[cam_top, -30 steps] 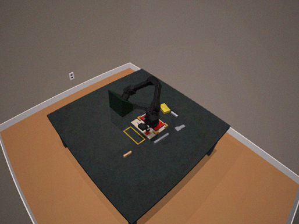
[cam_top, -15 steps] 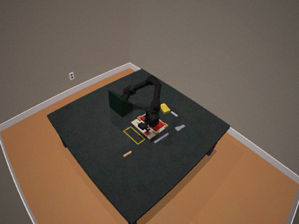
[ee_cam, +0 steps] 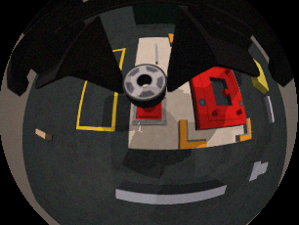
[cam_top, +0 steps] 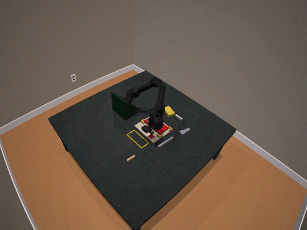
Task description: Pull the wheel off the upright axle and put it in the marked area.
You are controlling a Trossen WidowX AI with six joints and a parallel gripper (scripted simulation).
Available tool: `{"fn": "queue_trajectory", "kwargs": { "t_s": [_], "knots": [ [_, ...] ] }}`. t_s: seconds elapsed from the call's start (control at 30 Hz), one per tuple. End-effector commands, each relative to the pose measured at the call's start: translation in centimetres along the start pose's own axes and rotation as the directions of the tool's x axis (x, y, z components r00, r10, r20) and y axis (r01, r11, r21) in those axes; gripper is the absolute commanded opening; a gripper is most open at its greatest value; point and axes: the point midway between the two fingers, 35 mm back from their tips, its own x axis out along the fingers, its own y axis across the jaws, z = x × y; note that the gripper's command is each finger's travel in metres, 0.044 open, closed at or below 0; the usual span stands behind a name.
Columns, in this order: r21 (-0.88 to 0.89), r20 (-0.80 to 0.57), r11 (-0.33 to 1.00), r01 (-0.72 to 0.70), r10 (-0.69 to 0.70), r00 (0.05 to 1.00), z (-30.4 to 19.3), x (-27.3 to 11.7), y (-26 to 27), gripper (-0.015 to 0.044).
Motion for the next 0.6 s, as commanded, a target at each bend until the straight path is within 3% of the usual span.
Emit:
{"fn": "queue_trajectory", "kwargs": {
  "t_s": [0.0,0.33,0.57],
  "knots": [
    [-0.009,0.001,1.000,0.005,-0.005,1.000,0.1,-0.3,0.0,0.0000],
    [-0.008,0.000,1.000,0.007,-0.007,1.000,-0.3,-3.7,0.0,0.0000],
    [0.003,-0.001,1.000,0.006,-0.006,1.000,-1.1,-3.0,-1.9,0.0000]
  ]
}}
